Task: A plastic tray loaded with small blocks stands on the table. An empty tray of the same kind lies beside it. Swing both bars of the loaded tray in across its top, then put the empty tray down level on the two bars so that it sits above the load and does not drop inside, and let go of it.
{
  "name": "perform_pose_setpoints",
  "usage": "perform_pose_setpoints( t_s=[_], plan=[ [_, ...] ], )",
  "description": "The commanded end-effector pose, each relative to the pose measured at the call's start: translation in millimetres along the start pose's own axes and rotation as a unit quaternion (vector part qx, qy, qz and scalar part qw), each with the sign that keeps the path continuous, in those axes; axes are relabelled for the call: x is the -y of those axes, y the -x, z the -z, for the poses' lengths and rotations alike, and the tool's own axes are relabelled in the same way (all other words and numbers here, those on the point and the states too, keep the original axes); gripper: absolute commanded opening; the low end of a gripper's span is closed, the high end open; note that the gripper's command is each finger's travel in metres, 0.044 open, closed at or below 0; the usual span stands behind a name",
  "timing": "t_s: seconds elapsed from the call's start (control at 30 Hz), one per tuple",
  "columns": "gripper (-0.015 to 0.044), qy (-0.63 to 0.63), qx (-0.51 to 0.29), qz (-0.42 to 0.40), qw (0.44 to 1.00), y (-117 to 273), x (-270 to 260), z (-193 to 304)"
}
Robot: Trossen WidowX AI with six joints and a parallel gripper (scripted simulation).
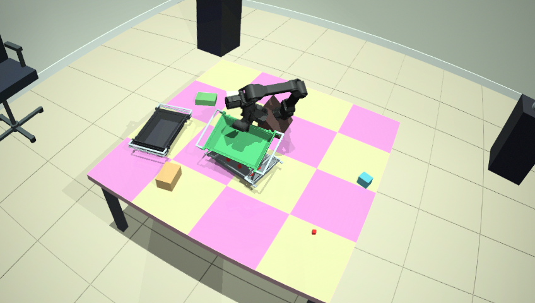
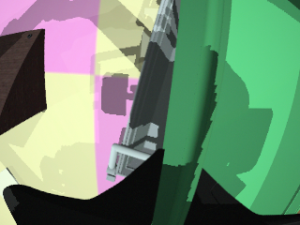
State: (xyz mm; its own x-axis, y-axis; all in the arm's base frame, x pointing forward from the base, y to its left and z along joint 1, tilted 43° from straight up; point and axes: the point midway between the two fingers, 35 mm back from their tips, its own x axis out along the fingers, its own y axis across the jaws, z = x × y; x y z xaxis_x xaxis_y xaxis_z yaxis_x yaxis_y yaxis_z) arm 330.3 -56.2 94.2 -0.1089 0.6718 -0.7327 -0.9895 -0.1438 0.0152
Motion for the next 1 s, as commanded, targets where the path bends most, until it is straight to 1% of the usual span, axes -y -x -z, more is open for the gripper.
perform_pose_setpoints(
  t_s=[0.0, 0.33, 0.97],
  plan=[
    [0.0, 0.006, -0.004, 0.015, 1.0, 8.3, 2.7, 1.0],
    [0.0, 0.001, -0.004, 0.015, 1.0, 6.0, 2.7, 1.2],
    [0.0, -0.052, -0.006, 0.009, 0.999, -21.8, 2.8, 1.8]
  ],
)
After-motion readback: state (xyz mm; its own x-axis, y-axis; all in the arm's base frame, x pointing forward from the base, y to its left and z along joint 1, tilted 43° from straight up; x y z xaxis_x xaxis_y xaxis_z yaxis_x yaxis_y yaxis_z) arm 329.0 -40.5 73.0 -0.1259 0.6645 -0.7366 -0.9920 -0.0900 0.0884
